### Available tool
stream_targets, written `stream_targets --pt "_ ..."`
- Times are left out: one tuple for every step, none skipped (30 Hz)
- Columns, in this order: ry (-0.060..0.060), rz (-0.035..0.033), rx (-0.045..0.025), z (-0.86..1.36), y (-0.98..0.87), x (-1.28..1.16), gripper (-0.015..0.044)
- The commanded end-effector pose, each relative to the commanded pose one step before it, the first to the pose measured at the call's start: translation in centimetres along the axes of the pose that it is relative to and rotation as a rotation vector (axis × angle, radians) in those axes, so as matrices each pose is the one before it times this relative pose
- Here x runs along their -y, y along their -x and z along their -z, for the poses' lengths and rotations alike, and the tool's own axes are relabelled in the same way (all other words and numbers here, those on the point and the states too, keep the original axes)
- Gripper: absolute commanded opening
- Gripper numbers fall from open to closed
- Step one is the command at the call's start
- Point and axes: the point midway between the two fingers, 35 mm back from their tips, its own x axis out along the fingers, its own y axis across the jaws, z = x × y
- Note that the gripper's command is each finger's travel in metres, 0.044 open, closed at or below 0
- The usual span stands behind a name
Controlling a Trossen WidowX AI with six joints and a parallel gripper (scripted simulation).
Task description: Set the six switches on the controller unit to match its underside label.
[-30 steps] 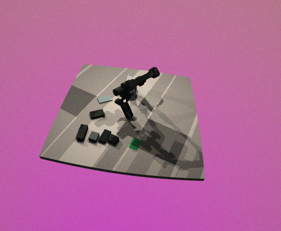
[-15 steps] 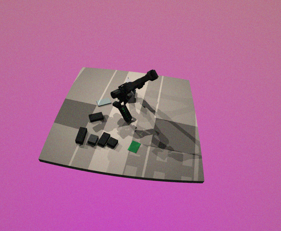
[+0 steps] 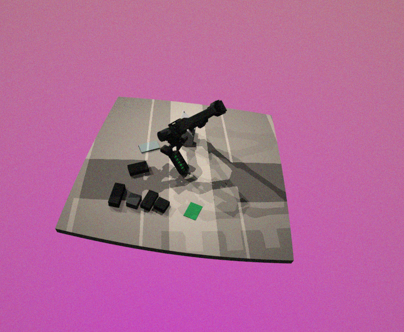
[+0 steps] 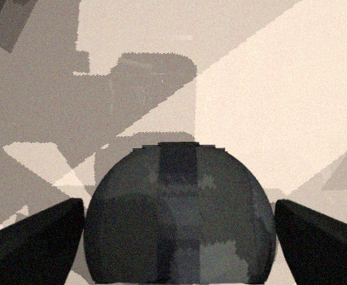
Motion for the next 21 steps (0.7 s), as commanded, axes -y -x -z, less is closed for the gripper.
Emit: stream_targets --pt "0.0025 0.00950 0.00225 -0.410 -0.420 0.226 0.0338" --pt "0.0000 -0.00001 0.00002 -0.068 -0.038 0.000 0.0338" --pt "0.0000 -0.00001 0.00002 -0.068 -0.038 0.000 0.0338" --pt "0.0000 -0.00001 0.00002 -0.068 -0.038 0.000 0.0338" --pt "0.0000 -0.00001 0.00002 -0.068 -0.038 0.000 0.0338" --pt "0.0000 -0.00001 0.00002 -0.067 -0.039 0.000 0.0338" --pt "0.0000 -0.00001 0.00002 -0.067 -0.039 0.000 0.0338" --pt "0.0000 -0.00001 0.00002 -0.067 -0.040 0.000 0.0338" --pt "0.0000 -0.00001 0.00002 -0.067 -0.040 0.000 0.0338" --pt "0.0000 -0.00001 0.00002 -0.067 -0.040 0.000 0.0338" --pt "0.0000 -0.00001 0.00002 -0.066 -0.040 0.000 0.0338" --pt "0.0000 -0.00001 0.00002 -0.066 -0.041 0.000 0.0338" --pt "0.0000 -0.00001 0.00002 -0.065 -0.041 0.000 0.0338" --pt "0.0000 -0.00001 0.00002 -0.065 -0.041 0.000 0.0338" --pt "0.0000 -0.00001 0.00002 -0.065 -0.041 0.000 0.0338" --pt "0.0000 -0.00001 0.00002 -0.065 -0.041 0.000 0.0338" --pt "0.0000 -0.00001 0.00002 -0.064 -0.042 0.000 0.0338" --pt "0.0000 -0.00001 0.00002 -0.064 -0.043 0.000 0.0338" --pt "0.0000 -0.00001 0.00002 -0.064 -0.043 0.000 0.0338" --pt "0.0000 -0.00001 0.00002 -0.064 -0.043 0.000 0.0338" --pt "0.0000 -0.00001 0.00002 -0.064 -0.043 0.000 0.0338"
